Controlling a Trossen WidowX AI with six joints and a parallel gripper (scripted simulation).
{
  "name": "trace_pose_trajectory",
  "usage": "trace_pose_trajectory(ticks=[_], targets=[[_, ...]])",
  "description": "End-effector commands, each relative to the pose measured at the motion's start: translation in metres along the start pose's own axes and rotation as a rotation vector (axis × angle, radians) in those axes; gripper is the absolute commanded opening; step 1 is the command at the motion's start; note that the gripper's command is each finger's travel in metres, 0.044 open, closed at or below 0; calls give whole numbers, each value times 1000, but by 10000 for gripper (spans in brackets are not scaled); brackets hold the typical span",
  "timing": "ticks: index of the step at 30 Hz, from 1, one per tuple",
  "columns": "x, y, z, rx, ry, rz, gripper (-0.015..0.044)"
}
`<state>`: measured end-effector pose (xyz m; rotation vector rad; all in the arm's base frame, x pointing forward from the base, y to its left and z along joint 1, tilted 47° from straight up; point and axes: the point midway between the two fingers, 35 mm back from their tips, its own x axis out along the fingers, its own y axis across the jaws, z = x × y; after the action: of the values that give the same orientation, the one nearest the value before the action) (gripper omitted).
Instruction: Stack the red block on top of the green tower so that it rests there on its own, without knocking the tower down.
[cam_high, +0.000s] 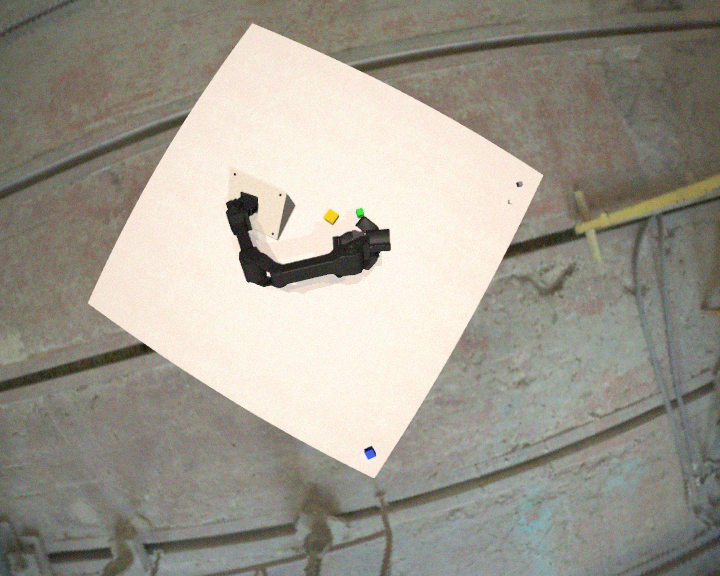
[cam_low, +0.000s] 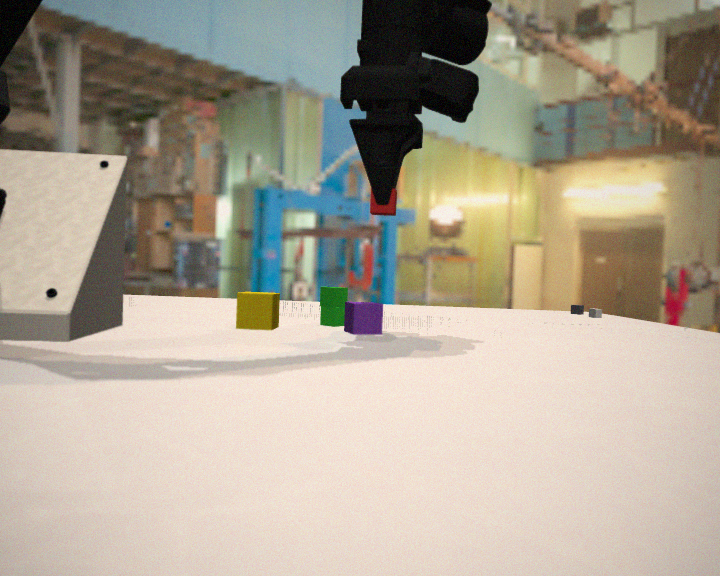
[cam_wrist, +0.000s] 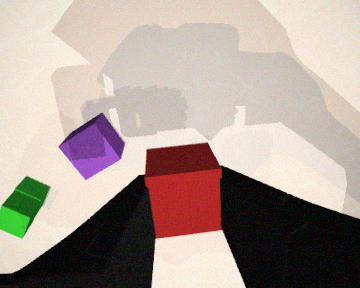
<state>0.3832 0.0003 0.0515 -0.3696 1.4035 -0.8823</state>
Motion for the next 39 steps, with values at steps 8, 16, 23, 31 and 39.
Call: trace_pose_trajectory(ticks=[8, 16, 23, 31, 39], targets=[[-4, 85, -36, 31, -2, 20, 0], [0, 125, -62, 52, -5, 6, 0], [3, 125, -63, 52, -5, 6, 0], [40, 125, -62, 53, -6, 4, 0], [53, 125, -65, 53, -6, 4, 0]])
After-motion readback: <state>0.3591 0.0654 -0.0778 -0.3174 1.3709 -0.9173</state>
